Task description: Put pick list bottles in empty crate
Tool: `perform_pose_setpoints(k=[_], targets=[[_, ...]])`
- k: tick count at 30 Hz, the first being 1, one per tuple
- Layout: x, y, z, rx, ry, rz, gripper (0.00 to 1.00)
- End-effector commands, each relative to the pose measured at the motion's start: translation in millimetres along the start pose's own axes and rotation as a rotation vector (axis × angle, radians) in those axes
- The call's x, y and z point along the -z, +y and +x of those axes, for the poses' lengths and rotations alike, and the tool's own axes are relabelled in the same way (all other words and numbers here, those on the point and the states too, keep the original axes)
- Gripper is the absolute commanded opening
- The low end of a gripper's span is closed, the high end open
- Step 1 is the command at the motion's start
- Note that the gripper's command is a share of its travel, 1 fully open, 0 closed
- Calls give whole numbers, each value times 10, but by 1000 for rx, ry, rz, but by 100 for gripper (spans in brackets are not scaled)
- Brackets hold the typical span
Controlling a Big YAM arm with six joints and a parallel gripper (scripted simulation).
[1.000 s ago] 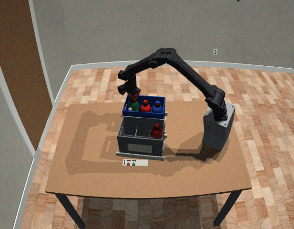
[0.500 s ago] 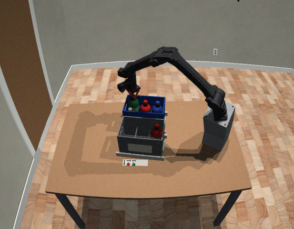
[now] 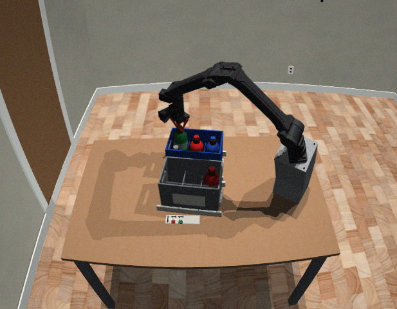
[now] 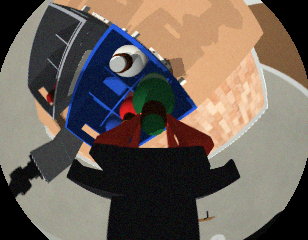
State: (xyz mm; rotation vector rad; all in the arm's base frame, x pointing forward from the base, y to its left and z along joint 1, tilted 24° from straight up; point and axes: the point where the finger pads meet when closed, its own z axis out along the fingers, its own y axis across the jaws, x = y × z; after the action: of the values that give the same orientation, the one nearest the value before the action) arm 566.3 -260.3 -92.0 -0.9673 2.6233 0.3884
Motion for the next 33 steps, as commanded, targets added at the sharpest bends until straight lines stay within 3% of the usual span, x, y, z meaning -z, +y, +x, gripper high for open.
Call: perform_pose_setpoints(k=[1,33], targets=[[713,-234,-83,7,-31,85,0],[1011,-167,-78,8,-29,88,0]])
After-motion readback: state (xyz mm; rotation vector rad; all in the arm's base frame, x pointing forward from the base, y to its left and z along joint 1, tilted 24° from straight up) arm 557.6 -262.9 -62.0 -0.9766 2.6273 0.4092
